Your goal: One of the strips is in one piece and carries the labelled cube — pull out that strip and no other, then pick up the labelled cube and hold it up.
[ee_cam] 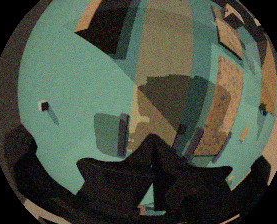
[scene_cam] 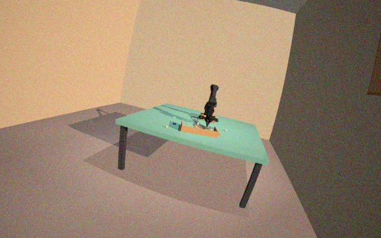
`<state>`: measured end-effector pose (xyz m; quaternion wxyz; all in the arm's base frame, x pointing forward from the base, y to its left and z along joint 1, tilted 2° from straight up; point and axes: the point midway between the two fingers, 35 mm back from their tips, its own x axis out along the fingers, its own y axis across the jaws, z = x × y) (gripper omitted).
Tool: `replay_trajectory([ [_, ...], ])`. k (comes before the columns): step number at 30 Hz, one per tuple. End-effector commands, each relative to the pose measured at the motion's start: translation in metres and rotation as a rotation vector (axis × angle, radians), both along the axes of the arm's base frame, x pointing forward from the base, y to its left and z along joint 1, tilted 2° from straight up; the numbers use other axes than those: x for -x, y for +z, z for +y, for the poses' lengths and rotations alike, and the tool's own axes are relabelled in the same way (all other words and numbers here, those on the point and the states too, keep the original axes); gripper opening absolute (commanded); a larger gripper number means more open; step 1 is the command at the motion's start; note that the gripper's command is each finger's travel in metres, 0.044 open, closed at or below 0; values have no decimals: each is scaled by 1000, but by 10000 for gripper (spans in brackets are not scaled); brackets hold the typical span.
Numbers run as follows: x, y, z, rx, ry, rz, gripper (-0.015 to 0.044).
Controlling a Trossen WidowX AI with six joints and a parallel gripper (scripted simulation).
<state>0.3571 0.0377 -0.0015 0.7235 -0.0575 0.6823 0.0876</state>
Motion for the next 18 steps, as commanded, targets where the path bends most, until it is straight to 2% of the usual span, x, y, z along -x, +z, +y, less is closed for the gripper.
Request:
replay_trajectory([
  [1,11,-4,-2,5,4,16,0],
  [18,37,-7,-6,5,4,19,0],
])
